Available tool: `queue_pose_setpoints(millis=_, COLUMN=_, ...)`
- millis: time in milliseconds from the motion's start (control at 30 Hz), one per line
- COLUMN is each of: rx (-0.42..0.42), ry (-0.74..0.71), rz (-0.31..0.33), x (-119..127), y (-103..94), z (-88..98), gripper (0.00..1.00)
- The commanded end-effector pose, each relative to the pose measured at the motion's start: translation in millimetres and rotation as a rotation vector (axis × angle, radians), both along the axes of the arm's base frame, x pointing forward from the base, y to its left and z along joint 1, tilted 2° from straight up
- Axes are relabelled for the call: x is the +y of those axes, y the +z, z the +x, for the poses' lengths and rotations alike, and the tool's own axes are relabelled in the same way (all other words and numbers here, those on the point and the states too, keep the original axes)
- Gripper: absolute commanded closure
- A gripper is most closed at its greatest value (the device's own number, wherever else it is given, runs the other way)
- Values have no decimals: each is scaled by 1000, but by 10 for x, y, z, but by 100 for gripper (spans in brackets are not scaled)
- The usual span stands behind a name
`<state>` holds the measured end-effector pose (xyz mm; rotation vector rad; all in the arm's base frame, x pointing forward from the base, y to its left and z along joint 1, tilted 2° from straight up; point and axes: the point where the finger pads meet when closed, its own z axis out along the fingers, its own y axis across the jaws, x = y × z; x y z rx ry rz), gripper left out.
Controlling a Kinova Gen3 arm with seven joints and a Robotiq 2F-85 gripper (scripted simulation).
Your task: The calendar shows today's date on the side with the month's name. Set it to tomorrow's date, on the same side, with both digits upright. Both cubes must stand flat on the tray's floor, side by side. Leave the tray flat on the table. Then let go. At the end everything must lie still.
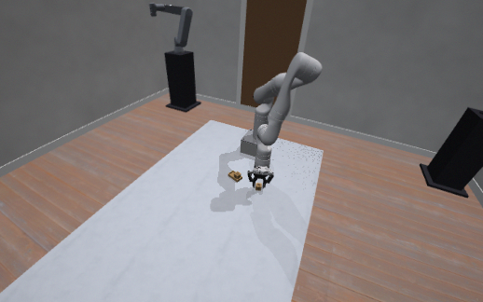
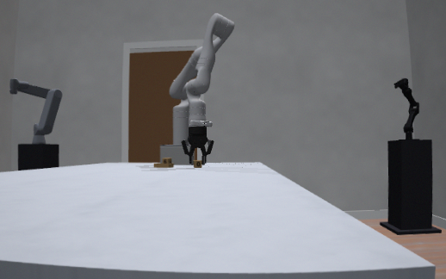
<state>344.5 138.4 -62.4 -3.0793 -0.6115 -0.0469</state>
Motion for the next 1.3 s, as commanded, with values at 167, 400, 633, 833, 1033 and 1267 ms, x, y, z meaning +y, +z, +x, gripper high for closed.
queue_pose_setpoints(millis=167, rx=-1, ry=0, rz=1, x=2, y=5, z=4, gripper=74)
queue_pose_setpoints(millis=400, rx=-1, ry=0, rz=1, x=2, y=5, z=4, gripper=74)
queue_pose_setpoints(millis=633, rx=-1, ry=0, rz=1, x=2, y=5, z=4, gripper=74)
queue_pose_setpoints(millis=833, rx=-1, ry=0, rz=1, x=2, y=5, z=4, gripper=74)
queue_pose_setpoints(millis=1033, rx=-1, ry=0, rz=1, x=2, y=5, z=4, gripper=74)
queue_pose_setpoints(millis=1267, rx=-1, ry=0, rz=1, x=2, y=5, z=4, gripper=74)
